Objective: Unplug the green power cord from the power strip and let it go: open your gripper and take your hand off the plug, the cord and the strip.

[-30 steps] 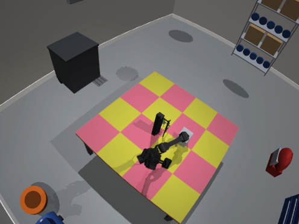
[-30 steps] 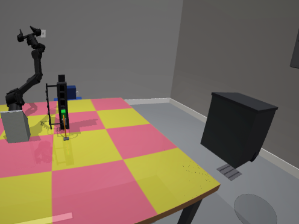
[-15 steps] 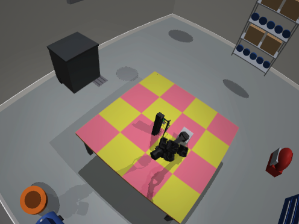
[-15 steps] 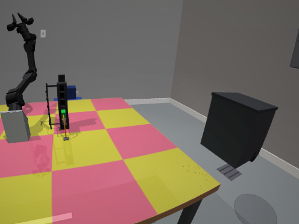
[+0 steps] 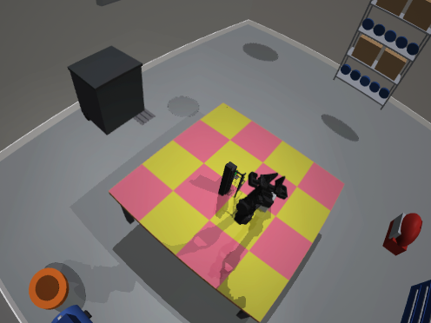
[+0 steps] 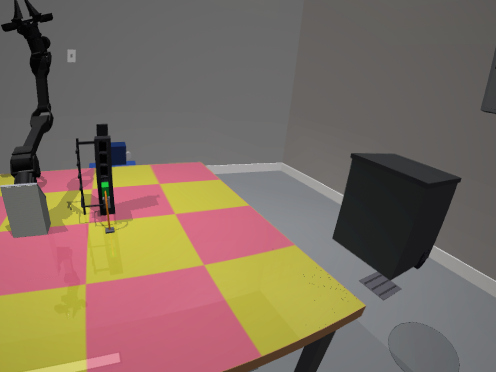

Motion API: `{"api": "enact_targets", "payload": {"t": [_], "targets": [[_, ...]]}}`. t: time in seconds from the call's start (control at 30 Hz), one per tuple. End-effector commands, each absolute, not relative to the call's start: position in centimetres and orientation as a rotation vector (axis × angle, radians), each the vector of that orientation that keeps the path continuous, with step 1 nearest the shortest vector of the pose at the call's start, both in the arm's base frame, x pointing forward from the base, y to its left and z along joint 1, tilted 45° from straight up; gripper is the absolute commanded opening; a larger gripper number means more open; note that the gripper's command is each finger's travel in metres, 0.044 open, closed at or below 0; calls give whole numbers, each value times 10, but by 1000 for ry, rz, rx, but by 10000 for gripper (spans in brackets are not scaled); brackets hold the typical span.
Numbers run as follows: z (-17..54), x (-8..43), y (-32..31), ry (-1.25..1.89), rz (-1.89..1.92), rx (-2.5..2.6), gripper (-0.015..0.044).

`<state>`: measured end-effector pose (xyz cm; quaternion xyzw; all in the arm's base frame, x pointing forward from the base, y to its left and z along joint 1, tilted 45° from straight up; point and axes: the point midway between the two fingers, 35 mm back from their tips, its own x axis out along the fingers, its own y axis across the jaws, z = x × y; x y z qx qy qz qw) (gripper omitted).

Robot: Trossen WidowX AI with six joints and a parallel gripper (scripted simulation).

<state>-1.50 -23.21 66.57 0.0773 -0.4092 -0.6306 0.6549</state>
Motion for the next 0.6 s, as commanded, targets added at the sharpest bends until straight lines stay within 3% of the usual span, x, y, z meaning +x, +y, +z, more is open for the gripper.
{"api": "enact_targets", "payload": {"t": [0.0,0.57], "targets": [[645,2,-262,-851,-1402,259,160],[495,142,-367,-334,-1186,664,160]]}}
